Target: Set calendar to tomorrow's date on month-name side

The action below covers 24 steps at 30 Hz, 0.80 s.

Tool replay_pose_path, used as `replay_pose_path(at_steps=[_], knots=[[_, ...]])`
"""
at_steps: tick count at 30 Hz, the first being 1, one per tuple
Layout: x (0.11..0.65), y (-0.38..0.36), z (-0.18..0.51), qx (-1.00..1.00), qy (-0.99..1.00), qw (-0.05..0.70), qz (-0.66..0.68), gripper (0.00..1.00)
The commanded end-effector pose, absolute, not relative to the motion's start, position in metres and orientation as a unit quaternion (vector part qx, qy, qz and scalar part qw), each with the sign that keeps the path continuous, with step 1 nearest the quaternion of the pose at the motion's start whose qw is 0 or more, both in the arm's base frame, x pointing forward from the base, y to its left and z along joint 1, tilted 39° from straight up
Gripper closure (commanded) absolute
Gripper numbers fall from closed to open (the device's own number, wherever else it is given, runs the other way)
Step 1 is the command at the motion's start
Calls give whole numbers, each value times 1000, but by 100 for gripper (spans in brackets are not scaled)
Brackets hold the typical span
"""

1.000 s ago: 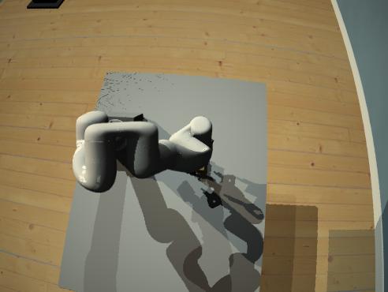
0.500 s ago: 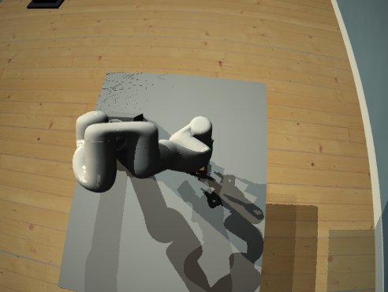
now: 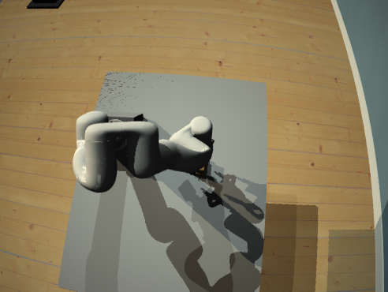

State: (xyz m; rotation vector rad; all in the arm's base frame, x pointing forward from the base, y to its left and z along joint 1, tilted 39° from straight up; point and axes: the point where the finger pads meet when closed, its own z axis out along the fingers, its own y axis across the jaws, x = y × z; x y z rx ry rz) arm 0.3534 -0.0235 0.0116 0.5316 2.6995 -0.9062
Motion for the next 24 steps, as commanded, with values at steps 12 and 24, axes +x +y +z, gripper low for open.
replay_pose_path(at_steps=[12,24], knots=[[366,-3,-4,266,904,152,-297,0],[377,15,-20,325,885,171,-287,0]])
